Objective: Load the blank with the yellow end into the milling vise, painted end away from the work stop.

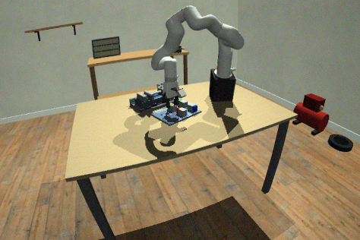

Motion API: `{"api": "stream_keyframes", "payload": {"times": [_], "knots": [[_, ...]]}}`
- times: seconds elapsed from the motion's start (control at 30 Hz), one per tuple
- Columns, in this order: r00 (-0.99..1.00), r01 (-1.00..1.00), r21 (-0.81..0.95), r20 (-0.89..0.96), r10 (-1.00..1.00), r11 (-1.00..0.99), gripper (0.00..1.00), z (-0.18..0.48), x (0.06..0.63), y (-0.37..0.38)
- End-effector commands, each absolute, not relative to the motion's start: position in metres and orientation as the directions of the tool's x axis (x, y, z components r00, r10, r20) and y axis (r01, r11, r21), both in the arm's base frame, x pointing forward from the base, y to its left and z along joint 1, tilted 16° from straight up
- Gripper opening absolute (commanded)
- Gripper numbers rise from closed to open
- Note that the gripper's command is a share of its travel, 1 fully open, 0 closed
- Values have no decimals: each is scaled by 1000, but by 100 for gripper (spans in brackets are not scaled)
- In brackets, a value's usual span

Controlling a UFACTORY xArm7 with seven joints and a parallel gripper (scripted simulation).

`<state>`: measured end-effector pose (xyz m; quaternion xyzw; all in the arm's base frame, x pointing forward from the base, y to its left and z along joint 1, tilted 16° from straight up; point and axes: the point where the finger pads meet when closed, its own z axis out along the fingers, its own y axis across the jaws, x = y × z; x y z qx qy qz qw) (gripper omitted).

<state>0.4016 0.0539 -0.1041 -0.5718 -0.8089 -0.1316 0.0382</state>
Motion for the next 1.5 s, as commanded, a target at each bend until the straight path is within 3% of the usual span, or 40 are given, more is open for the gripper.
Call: {"api": "stream_keyframes", "payload": {"times": [0.0,0.1,0.13,1.47], "knots": [[-343,935,172,211,915,310,63,-103,403,53],[-343,935,172,211,915,310,63,-103,403,53],[-343,935,172,211,915,310,0,-103,403,53],[-343,935,172,211,915,310,0,-103,403,53]]}}
